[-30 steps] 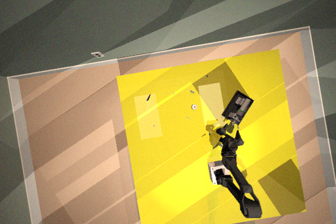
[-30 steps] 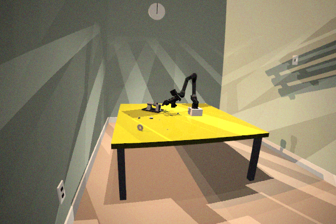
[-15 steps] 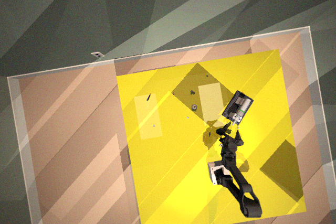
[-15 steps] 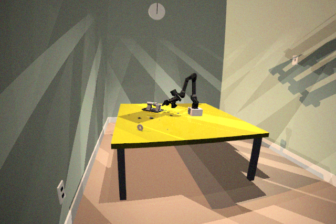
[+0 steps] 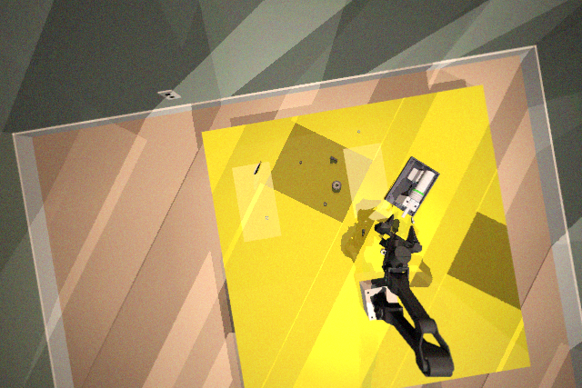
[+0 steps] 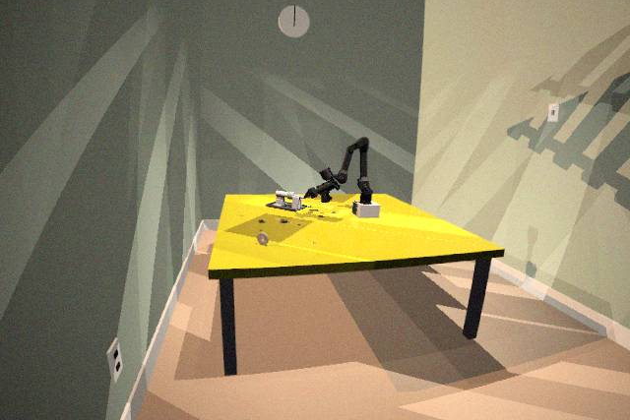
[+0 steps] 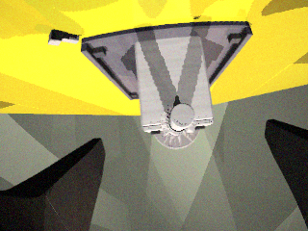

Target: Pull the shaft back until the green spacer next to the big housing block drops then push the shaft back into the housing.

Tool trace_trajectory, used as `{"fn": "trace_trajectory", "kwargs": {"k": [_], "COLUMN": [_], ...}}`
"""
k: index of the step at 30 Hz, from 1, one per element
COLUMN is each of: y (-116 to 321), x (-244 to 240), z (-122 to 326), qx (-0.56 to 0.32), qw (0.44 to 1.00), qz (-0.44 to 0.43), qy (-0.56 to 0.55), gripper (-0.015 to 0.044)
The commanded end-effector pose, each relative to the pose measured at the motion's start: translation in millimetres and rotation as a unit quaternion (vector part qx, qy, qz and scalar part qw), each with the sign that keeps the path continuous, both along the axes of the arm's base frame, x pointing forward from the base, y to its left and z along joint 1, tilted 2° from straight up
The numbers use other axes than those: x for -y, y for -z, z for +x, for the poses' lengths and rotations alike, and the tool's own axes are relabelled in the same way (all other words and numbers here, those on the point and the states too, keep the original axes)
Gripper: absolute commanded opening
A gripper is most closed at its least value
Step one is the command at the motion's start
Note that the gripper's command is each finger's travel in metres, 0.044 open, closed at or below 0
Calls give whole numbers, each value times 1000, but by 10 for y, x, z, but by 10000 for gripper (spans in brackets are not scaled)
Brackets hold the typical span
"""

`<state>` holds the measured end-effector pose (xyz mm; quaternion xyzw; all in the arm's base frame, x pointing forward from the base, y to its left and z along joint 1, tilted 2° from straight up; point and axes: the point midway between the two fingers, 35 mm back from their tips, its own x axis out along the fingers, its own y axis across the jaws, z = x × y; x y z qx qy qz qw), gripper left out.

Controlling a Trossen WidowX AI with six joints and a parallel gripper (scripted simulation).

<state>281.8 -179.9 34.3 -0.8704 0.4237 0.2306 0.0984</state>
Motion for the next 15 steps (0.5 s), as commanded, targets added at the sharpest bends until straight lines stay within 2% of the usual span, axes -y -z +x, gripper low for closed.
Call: {"fn": "trace_trajectory", "kwargs": {"k": [1, 15], "y": [2, 87], "x": [8, 148], "z": [0, 112], "qx": [-2, -2], "qw": [1000, 1000], "qz": [-3, -3], "qy": [0, 0], "gripper": [440, 440]}}
